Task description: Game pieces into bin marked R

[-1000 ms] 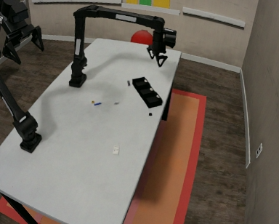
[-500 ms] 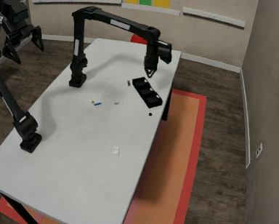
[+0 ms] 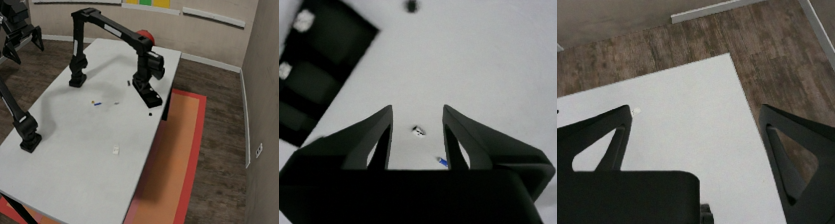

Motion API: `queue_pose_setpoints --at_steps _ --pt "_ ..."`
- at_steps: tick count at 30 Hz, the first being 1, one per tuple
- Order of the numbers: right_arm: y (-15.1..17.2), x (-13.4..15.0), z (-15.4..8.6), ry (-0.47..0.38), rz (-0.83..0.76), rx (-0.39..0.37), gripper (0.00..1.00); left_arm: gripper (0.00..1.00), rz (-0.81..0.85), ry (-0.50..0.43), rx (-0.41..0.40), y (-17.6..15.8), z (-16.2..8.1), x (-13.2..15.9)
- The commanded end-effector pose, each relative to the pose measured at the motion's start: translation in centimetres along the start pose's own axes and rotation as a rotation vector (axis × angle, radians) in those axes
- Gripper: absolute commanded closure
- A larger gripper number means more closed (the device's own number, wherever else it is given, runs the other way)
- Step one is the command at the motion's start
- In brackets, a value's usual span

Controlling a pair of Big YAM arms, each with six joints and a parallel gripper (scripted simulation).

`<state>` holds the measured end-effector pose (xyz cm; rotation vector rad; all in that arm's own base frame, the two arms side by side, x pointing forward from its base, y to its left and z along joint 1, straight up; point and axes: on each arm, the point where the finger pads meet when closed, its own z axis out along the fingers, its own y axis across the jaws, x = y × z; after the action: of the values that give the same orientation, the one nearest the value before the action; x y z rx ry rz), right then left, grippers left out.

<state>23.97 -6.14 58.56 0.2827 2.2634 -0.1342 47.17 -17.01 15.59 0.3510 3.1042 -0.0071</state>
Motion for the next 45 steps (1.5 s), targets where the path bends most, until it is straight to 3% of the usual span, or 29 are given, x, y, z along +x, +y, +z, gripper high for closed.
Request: queue_pose_setpoints --at_steps 1,3,4,5,6,9,10,12,18,20,21,22,34,37,42,45 --pt "-0.3 -1.0 -1.4 -0.023 0.010 0.007 0.00 0.61 0.157 -0.019 0.000 -3.0 0.5 -2.6" --pt "-0.3 -1.0 -1.4 -0.023 0.010 0.007 0.00 0.61 0.157 -0.019 0.000 -3.0 0.5 -2.6" --pt "-0.3 -1.0 -1.4 -0.023 0.010 0.007 0.00 0.61 0.251 0.004 0.002 -3.5 2.8 -0.6" --pt "-0.3 -1.0 -1.4 -0.023 0.010 0.007 0.00 0.61 0.285 0.003 0.002 -4.3 3.0 -0.7" --pt "-0.3 -1.0 -1.4 -0.023 0.010 0.007 0.00 0.61 0.318 -0.018 0.000 -5.5 1.1 -2.8" --pt "-0.3 -1.0 -1.4 -0.023 0.010 0.007 0.00 0.61 0.406 -0.014 0.000 -8.1 1.8 -2.9" --pt "-0.3 -1.0 -1.4 -0.023 0.010 0.007 0.00 0.61 0.435 -0.004 0.001 -8.5 3.5 -1.6" --pt "-0.3 -1.0 -1.4 -0.023 0.010 0.007 0.00 0.61 0.493 -0.017 0.000 -10.6 2.5 -3.0" --pt "-0.3 -1.0 -1.4 -0.023 0.010 0.007 0.00 0.61 0.690 -0.010 0.002 -15.4 4.4 -2.9" --pt "-0.3 -1.0 -1.4 -0.023 0.010 0.007 0.00 0.61 0.690 -0.010 0.002 -15.4 4.4 -2.9" --pt "-0.3 -1.0 -1.4 -0.023 0.010 0.007 0.00 0.61 0.781 -0.001 0.003 -15.9 5.3 -2.3" --pt "-0.3 -1.0 -1.4 -0.023 0.010 0.007 0.00 0.61 0.814 -0.008 0.002 -17.2 4.5 -3.3" --pt "-0.3 -1.0 -1.4 -0.023 0.010 0.007 0.00 0.61 1.168 -0.042 0.009 -27.1 7.3 -3.7" --pt "-0.3 -1.0 -1.4 -0.023 0.010 0.007 0.00 0.61 1.170 -0.022 0.010 -27.7 7.6 -3.3" --pt "-0.3 -1.0 -1.4 -0.023 0.010 0.007 0.00 0.61 1.148 -0.016 0.010 -31.6 8.8 -3.4" --pt "-0.3 -1.0 -1.4 -0.023 0.010 0.007 0.00 0.61 1.130 -0.016 0.010 -30.7 8.9 -3.9"
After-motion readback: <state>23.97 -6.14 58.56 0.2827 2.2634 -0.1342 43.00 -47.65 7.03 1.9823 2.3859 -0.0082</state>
